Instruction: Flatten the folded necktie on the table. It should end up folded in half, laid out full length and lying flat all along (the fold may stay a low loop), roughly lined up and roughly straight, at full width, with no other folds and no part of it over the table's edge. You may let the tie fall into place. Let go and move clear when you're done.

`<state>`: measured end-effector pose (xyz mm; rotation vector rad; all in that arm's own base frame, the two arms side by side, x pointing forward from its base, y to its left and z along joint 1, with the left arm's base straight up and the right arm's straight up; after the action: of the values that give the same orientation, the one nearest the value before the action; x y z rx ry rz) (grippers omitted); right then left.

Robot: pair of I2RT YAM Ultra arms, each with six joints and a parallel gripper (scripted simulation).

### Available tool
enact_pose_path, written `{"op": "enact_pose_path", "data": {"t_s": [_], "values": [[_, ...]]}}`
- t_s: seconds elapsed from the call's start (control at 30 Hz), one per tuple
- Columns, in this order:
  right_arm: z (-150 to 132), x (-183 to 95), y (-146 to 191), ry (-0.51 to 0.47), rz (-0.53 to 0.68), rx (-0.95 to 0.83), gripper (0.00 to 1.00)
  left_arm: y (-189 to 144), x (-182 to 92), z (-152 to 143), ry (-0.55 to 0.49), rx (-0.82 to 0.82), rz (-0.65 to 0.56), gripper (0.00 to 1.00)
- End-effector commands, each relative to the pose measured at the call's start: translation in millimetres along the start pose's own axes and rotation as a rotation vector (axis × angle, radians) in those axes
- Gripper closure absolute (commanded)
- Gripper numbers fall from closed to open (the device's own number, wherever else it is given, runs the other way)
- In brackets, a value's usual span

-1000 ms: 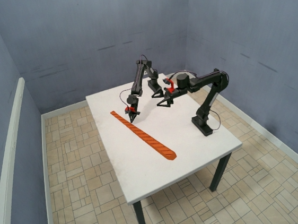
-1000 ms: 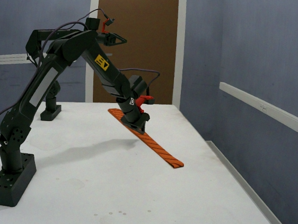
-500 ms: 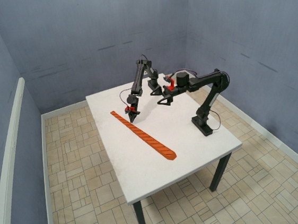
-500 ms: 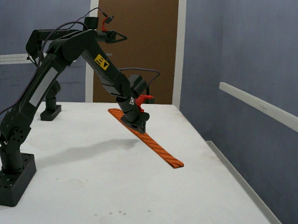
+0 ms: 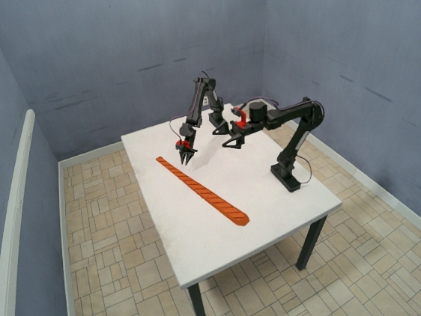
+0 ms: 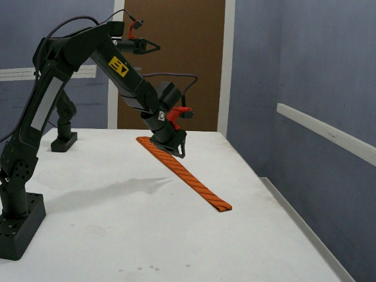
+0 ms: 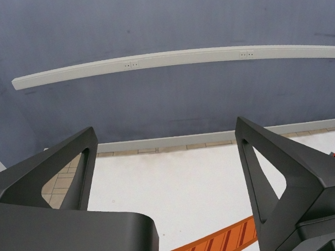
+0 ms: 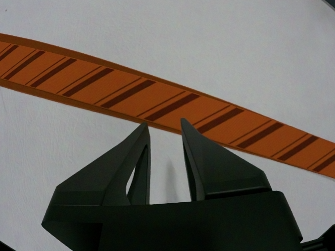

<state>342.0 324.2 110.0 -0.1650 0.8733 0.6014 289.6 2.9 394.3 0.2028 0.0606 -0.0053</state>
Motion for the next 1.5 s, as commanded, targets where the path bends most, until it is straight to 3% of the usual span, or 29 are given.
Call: {"op": "enact_pose_path", "data": {"t_s": [0.0,0.33,0.4,0.9,0.97,1.47], "values": [[15.1,-28.0,-13.0,-0.102,-0.034,0.034,0.74,-0.2,-7.0,8.0,-0.043,-0.009,0.008,0.00],[13.7,-87.8,-42.0,-0.225,-0.107,0.081,0.64,-0.2,-7.0,8.0,-0.043,-0.009,0.008,0.00],[13.7,-87.8,-42.0,-0.225,-0.107,0.081,0.64,-0.2,-7.0,8.0,-0.043,-0.009,0.008,0.00],[13.3,-191.0,-93.9,-0.448,-0.239,0.167,0.48,-0.2,-7.0,8.0,-0.043,-0.009,0.008,0.00],[13.3,-191.0,-93.9,-0.448,-0.239,0.167,0.48,-0.2,-7.0,8.0,-0.043,-0.009,0.008,0.00],[17.1,-288.4,-145.9,-0.671,-0.372,0.253,0.32,-0.2,-7.0,8.0,-0.043,-0.009,0.008,0.00]]}}
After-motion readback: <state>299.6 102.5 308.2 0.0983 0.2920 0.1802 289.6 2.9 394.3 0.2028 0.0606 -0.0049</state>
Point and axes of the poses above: on each arm, the point where the finger pads meet when closed, its own x axis out along the fingers, its own y axis across the jaws, z = x × y, the point moved 10 cm from there along -x, back along the fingers, and after that the axes turned 11 degrees about x, right-handed, at the moved point
